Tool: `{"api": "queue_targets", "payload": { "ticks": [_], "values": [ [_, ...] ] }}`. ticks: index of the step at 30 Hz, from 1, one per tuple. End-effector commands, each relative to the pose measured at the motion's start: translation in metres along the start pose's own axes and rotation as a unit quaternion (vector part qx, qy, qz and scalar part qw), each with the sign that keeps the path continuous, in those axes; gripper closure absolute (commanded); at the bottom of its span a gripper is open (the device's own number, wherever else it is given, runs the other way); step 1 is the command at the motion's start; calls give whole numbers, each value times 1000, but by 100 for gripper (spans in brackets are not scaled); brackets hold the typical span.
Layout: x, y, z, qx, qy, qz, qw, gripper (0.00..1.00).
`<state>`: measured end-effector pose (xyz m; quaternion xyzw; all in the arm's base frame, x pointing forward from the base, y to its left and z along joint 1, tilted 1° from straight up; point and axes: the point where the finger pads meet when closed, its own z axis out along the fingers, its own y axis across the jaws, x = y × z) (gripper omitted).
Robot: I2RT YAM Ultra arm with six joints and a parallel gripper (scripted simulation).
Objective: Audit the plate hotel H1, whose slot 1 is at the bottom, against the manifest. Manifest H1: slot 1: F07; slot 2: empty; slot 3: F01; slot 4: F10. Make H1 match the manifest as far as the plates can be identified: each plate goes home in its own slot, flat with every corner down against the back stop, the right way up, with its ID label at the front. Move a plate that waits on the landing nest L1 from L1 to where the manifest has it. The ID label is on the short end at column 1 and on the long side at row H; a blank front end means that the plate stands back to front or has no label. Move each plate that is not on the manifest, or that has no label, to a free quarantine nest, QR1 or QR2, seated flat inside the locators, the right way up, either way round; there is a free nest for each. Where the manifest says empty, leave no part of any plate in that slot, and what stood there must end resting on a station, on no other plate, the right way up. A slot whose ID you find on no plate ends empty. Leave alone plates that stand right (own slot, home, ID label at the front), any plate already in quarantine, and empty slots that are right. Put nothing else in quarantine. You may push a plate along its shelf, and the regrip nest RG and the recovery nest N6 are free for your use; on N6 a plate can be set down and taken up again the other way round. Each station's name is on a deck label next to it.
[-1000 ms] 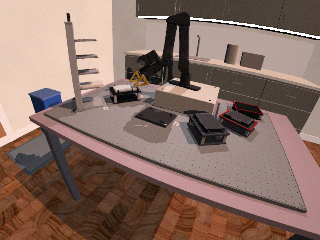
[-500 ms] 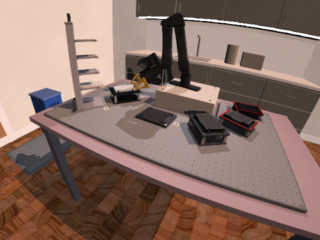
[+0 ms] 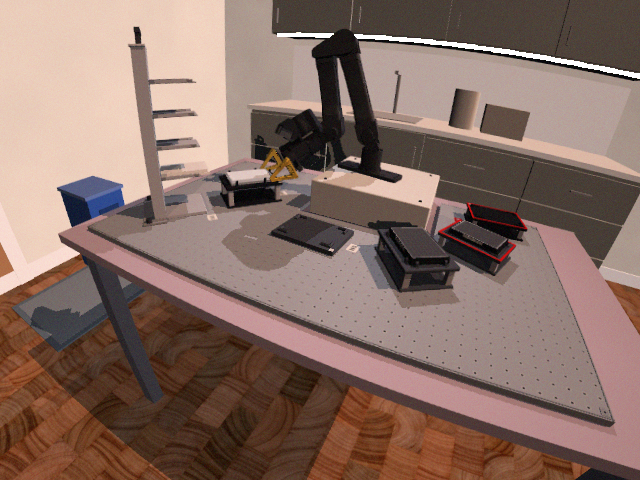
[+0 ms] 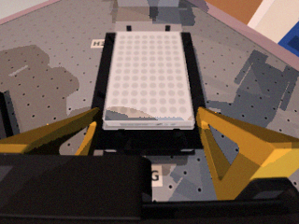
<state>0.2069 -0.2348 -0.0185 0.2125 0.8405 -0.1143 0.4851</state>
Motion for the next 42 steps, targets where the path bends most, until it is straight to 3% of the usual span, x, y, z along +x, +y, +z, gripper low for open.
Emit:
{"api": "queue_targets", "payload": {
  "ticks": [1,10,11,42],
  "values": [
    [-1,-1,0,1,-4,-3,1000,0],
    [-1,-1,0,1,-4,-3,1000,0],
    [-1,-1,0,1,-4,-3,1000,14],
    [-4,-1,-1,1,-4,-3,1000,14]
  ]
}}
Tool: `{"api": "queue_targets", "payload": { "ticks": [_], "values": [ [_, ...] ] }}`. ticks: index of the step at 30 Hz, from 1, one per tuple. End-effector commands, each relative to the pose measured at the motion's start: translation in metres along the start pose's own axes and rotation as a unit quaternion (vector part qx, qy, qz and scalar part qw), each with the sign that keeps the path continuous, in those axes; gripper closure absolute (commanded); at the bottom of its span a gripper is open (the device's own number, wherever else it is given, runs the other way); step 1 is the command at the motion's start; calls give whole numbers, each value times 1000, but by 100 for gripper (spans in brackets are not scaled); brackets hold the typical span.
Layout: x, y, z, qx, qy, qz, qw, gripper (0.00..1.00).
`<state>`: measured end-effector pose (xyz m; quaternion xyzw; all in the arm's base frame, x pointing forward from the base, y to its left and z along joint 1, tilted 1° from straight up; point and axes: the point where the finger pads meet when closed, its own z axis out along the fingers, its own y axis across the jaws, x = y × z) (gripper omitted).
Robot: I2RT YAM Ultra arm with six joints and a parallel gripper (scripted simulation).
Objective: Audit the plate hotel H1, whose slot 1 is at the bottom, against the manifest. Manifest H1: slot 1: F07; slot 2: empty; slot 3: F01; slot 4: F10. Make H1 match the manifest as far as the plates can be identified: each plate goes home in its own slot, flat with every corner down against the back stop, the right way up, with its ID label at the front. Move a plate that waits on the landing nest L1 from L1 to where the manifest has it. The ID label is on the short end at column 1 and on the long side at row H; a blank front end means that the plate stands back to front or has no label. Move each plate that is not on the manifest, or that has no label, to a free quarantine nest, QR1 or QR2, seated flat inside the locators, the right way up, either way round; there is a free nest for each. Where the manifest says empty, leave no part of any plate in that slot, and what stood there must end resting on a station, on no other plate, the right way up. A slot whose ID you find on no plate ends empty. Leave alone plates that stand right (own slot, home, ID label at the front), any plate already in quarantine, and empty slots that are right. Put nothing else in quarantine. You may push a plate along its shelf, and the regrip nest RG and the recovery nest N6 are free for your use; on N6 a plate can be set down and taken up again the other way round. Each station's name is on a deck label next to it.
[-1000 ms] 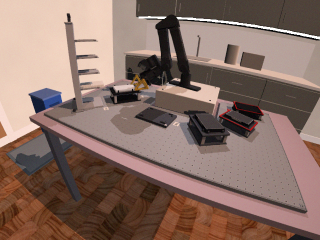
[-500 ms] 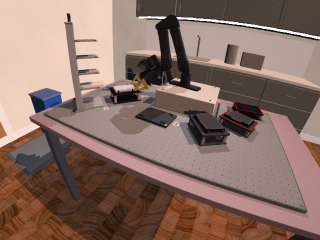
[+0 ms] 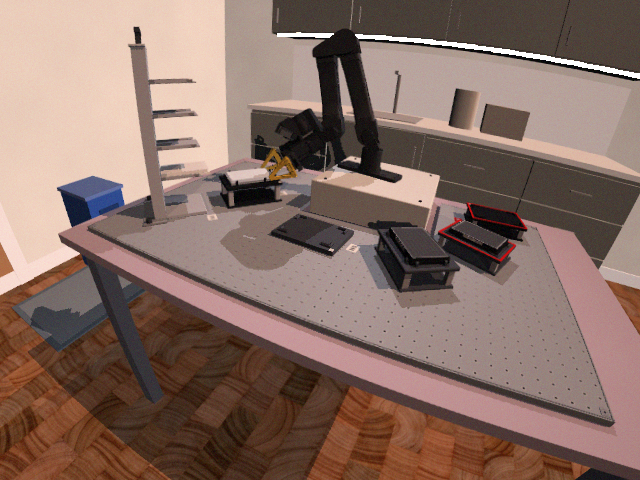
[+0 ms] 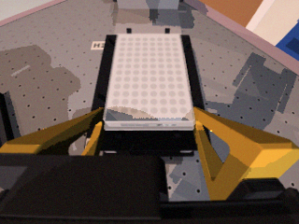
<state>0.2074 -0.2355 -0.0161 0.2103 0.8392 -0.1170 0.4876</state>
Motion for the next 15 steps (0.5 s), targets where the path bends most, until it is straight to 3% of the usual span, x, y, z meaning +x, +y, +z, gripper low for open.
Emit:
{"api": "queue_targets", "payload": {
  "ticks": [1,15],
  "values": [
    [-2,0,-1,0,0,-1,1000,14],
    [-10,0,-5,0,0,-1,1000,14]
  ]
}}
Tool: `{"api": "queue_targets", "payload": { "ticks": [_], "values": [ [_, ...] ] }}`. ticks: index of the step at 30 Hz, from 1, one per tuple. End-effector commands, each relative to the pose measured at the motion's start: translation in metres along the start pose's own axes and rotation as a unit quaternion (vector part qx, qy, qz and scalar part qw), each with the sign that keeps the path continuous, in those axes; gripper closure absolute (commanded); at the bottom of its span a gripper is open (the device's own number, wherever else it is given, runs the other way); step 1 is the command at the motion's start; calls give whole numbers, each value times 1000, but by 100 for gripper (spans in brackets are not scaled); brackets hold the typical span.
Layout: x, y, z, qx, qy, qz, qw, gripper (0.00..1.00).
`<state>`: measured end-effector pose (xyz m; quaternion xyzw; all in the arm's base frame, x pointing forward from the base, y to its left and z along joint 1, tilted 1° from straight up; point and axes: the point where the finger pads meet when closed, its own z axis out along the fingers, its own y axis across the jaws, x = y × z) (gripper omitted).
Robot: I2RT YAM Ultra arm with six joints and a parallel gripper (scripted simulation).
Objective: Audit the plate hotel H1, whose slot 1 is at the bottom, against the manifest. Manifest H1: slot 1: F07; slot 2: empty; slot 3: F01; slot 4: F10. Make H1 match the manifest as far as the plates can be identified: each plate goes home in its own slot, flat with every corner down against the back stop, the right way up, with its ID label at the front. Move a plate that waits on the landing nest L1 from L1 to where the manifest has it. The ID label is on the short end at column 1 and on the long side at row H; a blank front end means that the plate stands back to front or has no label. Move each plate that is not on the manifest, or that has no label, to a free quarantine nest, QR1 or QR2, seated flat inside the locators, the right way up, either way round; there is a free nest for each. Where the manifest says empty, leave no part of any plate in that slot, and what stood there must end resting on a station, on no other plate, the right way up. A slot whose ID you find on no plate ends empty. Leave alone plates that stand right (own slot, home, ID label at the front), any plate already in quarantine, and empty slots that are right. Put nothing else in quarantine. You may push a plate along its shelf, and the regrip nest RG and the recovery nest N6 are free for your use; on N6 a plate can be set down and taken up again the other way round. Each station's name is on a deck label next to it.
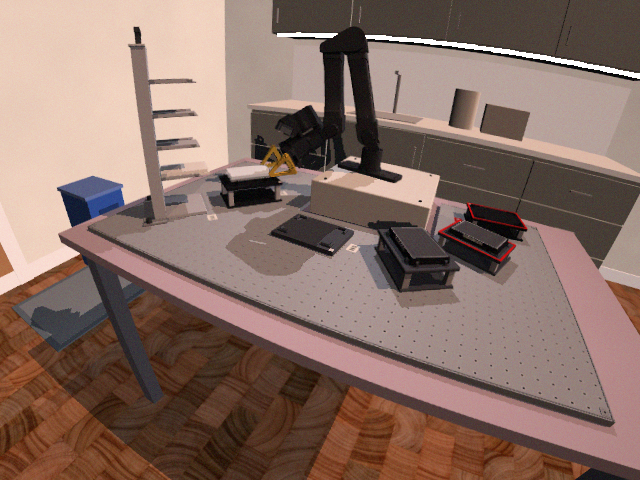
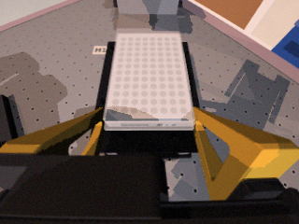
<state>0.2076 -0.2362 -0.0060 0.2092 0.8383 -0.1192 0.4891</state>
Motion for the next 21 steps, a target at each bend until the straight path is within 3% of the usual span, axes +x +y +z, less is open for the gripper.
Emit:
{"api": "queue_targets", "payload": {
  "ticks": [1,21],
  "values": [
    [-1,0,-1,-1,2,1,1000,14],
    [-14,0,-8,-1,2,1,1000,14]
  ]
}}
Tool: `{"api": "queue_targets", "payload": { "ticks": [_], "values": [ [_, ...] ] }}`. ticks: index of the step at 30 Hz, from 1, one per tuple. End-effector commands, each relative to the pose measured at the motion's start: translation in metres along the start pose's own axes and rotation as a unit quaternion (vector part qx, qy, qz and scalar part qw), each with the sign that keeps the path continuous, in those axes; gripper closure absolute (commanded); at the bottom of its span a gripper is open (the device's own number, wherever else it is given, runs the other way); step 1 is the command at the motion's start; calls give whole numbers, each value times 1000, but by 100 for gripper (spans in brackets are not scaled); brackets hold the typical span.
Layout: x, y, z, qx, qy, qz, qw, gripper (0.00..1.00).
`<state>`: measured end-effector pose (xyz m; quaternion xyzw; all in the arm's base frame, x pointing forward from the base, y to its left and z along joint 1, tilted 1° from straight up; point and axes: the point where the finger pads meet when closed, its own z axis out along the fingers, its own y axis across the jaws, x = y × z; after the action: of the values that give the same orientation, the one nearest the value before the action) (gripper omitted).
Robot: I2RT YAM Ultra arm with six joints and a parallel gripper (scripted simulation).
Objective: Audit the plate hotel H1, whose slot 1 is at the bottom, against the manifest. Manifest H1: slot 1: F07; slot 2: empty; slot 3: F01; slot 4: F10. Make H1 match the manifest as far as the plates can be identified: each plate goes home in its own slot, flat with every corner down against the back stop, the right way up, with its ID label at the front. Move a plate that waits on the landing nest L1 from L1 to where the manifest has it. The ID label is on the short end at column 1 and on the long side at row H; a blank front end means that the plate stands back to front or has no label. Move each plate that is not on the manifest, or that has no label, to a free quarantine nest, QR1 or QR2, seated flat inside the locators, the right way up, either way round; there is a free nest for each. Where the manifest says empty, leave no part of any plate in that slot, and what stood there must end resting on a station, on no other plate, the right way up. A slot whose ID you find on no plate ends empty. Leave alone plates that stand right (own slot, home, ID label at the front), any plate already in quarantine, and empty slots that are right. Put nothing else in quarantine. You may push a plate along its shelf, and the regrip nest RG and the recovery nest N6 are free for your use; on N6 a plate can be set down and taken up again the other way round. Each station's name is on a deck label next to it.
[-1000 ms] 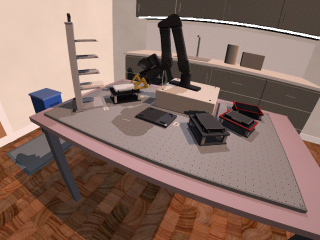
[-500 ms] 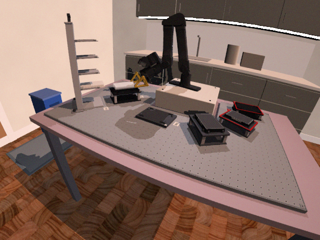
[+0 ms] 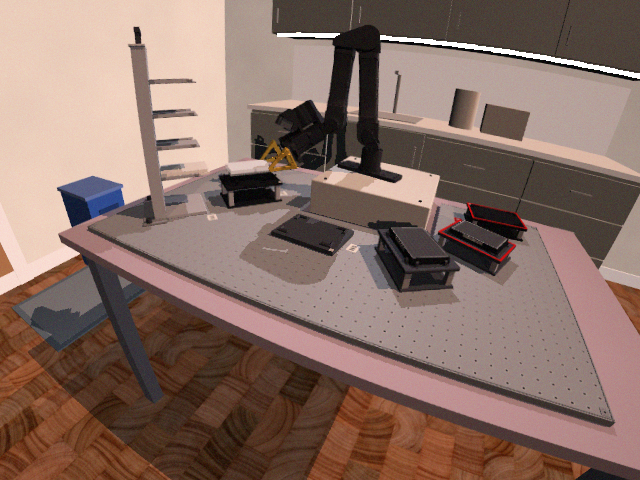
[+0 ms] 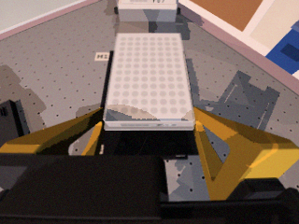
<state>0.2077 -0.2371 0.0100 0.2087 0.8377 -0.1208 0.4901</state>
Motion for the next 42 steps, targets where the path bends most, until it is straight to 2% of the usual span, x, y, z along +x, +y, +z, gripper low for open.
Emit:
{"api": "queue_targets", "payload": {
  "ticks": [1,42],
  "values": [
    [-1,0,-1,-2,3,2,1000,14],
    [-34,0,-19,-2,3,2,1000,14]
  ]
}}
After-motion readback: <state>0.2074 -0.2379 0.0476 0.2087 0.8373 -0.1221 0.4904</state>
